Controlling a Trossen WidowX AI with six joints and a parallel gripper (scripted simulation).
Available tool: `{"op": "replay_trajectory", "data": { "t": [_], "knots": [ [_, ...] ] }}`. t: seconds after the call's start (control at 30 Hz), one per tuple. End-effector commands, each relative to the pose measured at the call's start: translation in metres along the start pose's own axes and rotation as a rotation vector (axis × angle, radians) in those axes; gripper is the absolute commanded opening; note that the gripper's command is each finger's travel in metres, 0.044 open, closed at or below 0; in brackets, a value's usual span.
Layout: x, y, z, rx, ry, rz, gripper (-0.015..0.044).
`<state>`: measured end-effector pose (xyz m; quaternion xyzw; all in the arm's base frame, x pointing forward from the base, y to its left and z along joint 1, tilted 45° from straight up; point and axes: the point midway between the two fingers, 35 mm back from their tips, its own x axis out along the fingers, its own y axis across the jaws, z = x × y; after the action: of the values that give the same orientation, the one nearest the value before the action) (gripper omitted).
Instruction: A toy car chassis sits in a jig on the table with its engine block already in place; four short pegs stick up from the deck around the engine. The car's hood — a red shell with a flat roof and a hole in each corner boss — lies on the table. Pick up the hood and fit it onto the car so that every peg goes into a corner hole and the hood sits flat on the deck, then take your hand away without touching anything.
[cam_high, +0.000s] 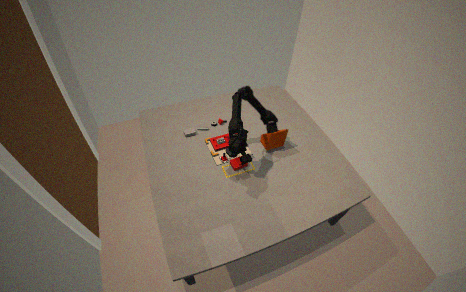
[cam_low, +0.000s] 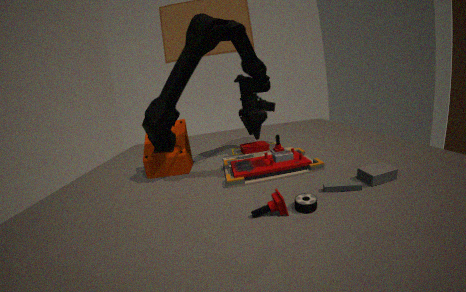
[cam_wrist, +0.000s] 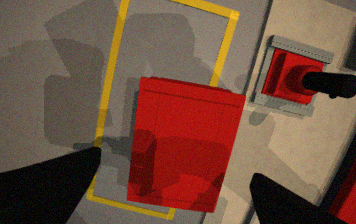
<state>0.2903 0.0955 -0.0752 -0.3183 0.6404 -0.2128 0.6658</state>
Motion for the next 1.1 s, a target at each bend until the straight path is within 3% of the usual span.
{"op": "replay_trajectory", "data": {
  "t": [0.0, 1.07],
  "knots": [
    [0.006, -0.002, -0.003, -0.008, 0.008, -0.007, 0.0440],
    [0.025, -0.003, -0.004, -0.008, 0.008, -0.009, 0.0440]
  ]
}}
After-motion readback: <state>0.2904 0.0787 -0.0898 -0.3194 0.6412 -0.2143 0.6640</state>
